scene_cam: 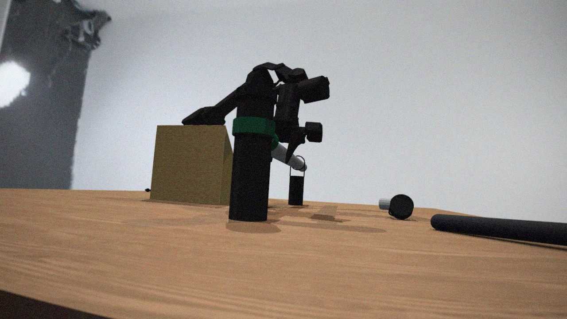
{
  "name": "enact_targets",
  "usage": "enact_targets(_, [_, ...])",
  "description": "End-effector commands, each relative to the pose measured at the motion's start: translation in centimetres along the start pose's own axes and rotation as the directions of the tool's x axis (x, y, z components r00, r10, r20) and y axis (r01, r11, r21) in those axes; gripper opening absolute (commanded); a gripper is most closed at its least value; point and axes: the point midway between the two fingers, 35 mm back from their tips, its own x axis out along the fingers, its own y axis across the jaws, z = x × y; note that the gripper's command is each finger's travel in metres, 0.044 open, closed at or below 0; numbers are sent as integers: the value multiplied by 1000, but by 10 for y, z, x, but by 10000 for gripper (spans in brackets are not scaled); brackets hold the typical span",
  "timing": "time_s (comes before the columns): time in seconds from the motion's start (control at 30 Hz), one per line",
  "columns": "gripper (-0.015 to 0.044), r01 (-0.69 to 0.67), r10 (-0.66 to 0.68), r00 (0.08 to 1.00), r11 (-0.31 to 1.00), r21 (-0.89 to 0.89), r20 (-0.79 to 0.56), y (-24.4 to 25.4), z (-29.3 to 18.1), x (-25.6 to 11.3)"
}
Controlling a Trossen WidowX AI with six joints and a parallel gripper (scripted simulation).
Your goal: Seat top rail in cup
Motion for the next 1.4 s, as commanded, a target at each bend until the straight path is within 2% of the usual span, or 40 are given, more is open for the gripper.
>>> enact_targets(0.0, [0,13,-13,1000,1000,-3,-22,-3,-8,-4])
enact_targets(1.37, [0,1,-1,1000,1000,-2,-5,-1,-2,-2])
